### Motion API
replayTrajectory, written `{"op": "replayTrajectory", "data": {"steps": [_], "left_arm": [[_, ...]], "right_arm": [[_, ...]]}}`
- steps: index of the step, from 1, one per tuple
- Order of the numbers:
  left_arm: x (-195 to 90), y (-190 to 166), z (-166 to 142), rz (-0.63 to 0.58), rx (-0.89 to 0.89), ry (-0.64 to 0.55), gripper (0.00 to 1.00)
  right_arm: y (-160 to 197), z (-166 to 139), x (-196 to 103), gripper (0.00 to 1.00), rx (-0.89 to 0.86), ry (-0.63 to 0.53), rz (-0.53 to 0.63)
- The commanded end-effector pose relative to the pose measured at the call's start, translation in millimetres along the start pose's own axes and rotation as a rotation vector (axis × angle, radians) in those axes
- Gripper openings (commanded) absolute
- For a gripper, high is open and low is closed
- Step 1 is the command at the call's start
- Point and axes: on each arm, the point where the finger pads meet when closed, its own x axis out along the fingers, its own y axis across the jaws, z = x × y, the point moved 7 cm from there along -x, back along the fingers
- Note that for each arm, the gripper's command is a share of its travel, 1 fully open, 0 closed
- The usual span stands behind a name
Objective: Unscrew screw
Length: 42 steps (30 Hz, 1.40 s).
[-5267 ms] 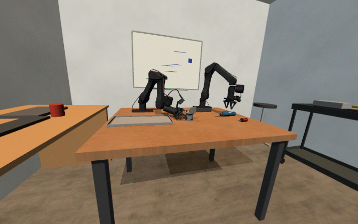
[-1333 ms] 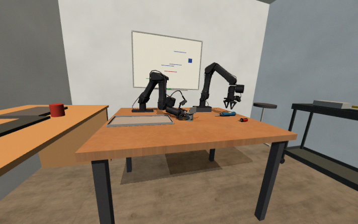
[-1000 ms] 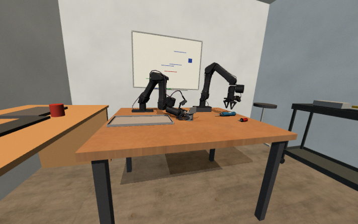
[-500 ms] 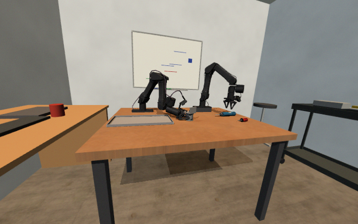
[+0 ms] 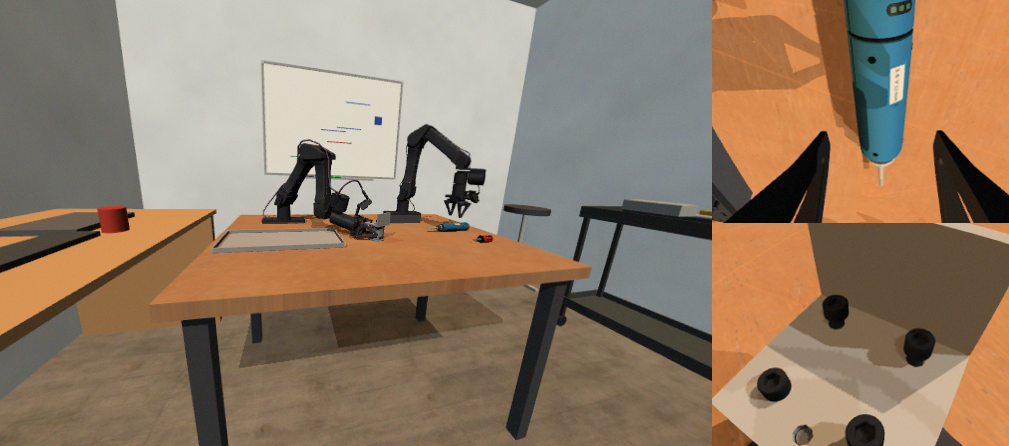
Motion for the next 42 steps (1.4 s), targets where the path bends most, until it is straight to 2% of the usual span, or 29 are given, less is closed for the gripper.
{"op": "replayTrajectory", "data": {"steps": [1, 37, 39, 42], "left_arm": [[-15, -12, 3, -0.068, 0.005, -0.04, 0.65], [-15, -12, 3, -0.068, 0.005, -0.04, 0.65], [5, -2, -3, -0.008, 0.005, -0.005, 0.65], [13, -1, -3, 0.001, 0.005, 0.0, 0.65]], "right_arm": [[5, -13, -2, 0.6, 0.018, 0.044, 0.013], [5, -13, -2, 0.59, 0.019, 0.044, 0.013], [5, -13, -2, 0.59, 0.019, 0.044, 0.013], [5, -13, -2, 0.59, 0.019, 0.044, 0.013]]}}
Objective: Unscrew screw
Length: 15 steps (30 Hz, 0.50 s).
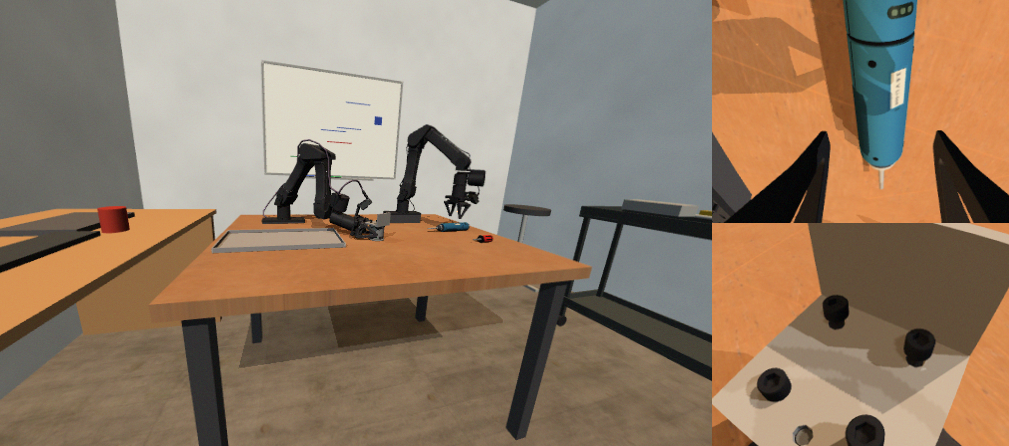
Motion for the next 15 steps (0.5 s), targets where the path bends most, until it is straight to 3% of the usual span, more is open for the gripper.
{"op": "replayTrajectory", "data": {"steps": [1, 7, 12, 15], "left_arm": [[10, -1, -3, 0.0, 0.005, -0.001, 0.65], [20, -1, -3, 0.0, 0.005, -0.001, 0.65], [4, -9, 2, -0.057, 0.005, -0.034, 0.65], [25, -1, -3, 0.0, 0.005, -0.001, 0.65]], "right_arm": [[5, -13, -2, 0.59, 0.02, 0.044, 0.013], [5, -13, -2, 0.59, 0.02, 0.044, 0.013], [5, -13, -2, 0.59, 0.02, 0.044, 0.013], [5, -13, -2, 0.59, 0.02, 0.044, 0.013]]}}
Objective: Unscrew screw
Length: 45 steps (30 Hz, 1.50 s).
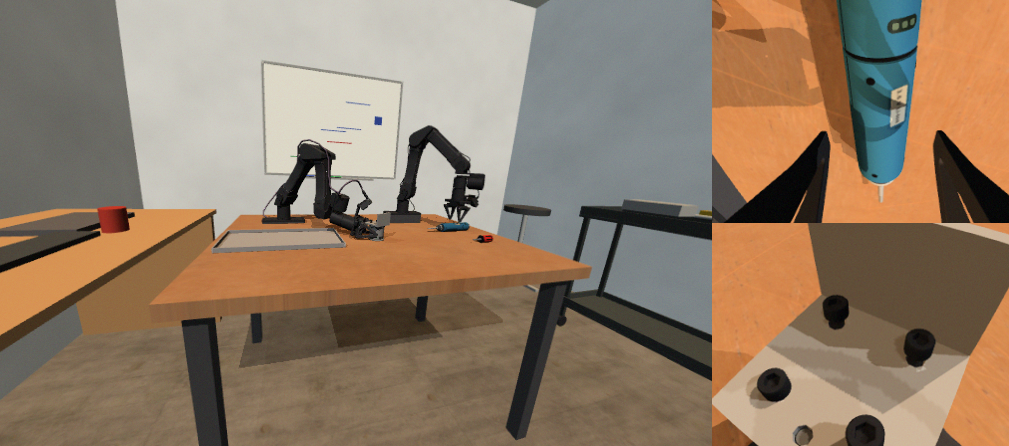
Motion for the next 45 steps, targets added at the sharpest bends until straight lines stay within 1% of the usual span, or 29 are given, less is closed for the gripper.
{"op": "replayTrajectory", "data": {"steps": [1, 5, 9, 10, 14, 16, 23, 26, 27, 29, 42, 43, 45], "left_arm": [[11, -1, -3, 0.001, 0.005, 0.0, 0.65], [13, -1, -2, -0.014, 0.005, -0.009, 0.65], [23, 0, -3, -0.001, 0.005, -0.001, 0.65], [16, -2, -2, -0.027, 0.005, -0.017, 0.65], [11, -6, 1, -0.044, 0.005, -0.027, 0.65], [27, 0, -3, 0.002, 0.005, 0.0, 0.65], [34, -3, -1, -0.014, 0.005, -0.009, 0.65], [44, 0, -3, 0.002, 0.005, 0.0, 0.65], [36, -2, -2, -0.025, 0.005, -0.016, 0.65], [31, -6, 1, -0.043, 0.005, -0.026, 0.65], [31, -7, 3, -0.046, 0.005, -0.034, 0.65], [34, -5, 3, -0.025, 0.001, -0.017, 0.65], [34, -5, 3, -0.025, 0.001, -0.017, 0.65]], "right_arm": [[5, -13, -2, 0.59, 0.02, 0.044, 0.013], [5, -13, -2, 0.59, 0.02, 0.044, 0.013], [5, -13, -2, 0.59, 0.02, 0.044, 0.013], [5, -13, -2, 0.59, 0.02, 0.044, 0.013], [5, -13, -2, 0.59, 0.02, 0.044, 0.013], [5, -13, -2, 0.59, 0.02, 0.044, 0.013], [5, -13, -2, 0.59, 0.02, 0.044, 0.013], [5, -13, -2, 0.59, 0.02, 0.044, 0.013], [5, -13, -2, 0.59, 0.02, 0.044, 0.013], [5, -13, -2, 0.59, 0.02, 0.044, 0.013], [5, -13, -2, 0.59, 0.02, 0.044, 0.013], [5, -13, -2, 0.59, 0.02, 0.044, 0.013], [5, -13, -2, 0.59, 0.02, 0.044, 0.013]]}}
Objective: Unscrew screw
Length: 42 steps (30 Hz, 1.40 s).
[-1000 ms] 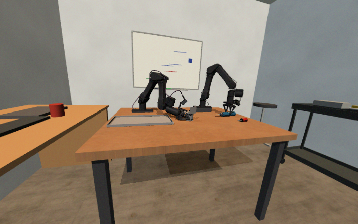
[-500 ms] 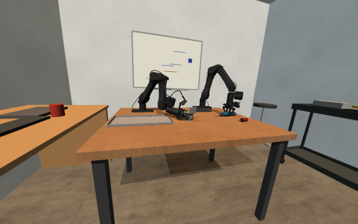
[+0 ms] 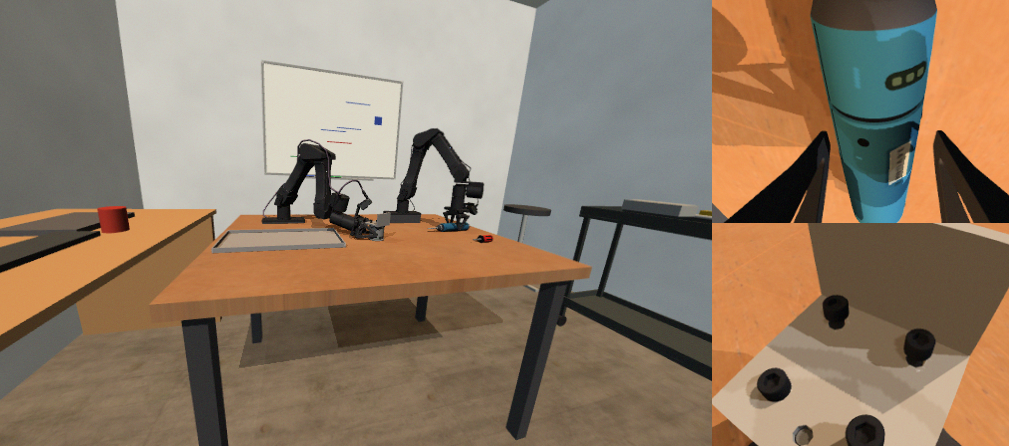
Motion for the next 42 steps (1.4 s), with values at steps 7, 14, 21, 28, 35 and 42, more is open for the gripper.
{"op": "replayTrajectory", "data": {"steps": [7, 14, 21, 28, 35, 42], "left_arm": [[-7.9, -4.5, 3.3, -0.036, 0.005, -0.033, 0.65], [-3.8, -2.2, 1.7, -0.015, 0.001, -0.012, 0.65], [-6.8, -1.6, 2.7, -0.027, 0.004, -0.029, 0.65], [-3.9, -1.3, 1.7, -0.012, 0.002, -0.012, 0.65], [-3.9, -1.3, 1.7, -0.012, 0.002, -0.012, 0.65], [-6.2, 4.9, 1.6, 0.001, -0.001, -0.015, 0.65]], "right_arm": [[4.8, -12.9, -2.2, 0.59, 0.02, 0.044, 0.013], [4.8, -12.9, -2.2, 0.59, 0.02, 0.044, 0.013], [4.8, -12.9, -2.2, 0.59, 0.02, 0.044, 0.013], [4.8, -12.9, -2.2, 0.59, 0.02, 0.044, 0.013], [4.8, -12.9, -2.2, 0.59, 0.02, 0.044, 0.013], [4.8, -12.9, -2.2, 0.59, 0.02, 0.044, 0.013]]}}
